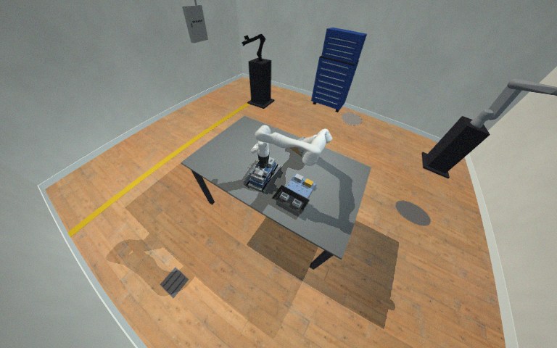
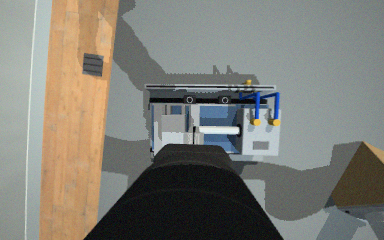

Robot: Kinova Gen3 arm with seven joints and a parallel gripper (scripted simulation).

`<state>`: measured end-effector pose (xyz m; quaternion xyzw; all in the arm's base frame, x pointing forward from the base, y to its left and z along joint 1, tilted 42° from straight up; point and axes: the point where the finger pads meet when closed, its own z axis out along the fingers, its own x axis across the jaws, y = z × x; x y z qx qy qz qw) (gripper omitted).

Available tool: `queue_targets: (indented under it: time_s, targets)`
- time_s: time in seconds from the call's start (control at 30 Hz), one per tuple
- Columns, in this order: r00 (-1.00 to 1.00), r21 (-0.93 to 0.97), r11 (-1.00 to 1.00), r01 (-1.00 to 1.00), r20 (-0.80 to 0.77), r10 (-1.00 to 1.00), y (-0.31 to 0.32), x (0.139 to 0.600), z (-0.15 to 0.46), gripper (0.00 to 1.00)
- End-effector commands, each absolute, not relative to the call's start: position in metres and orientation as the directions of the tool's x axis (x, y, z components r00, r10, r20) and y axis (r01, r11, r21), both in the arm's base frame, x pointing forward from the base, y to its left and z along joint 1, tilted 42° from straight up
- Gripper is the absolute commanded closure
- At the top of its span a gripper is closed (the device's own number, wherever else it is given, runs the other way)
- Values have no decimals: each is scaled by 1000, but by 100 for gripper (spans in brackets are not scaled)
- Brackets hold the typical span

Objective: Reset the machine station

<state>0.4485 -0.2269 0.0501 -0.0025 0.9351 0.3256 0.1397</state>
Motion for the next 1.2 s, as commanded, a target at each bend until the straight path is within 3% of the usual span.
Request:
queue_targets:
  time_s: [0.0,1.17]
  targets:
    - [-960,605,790,-101,-268,83,-226,450,47,100]
    - [-960,604,791,-101,-269,83,-223,452,43,100]
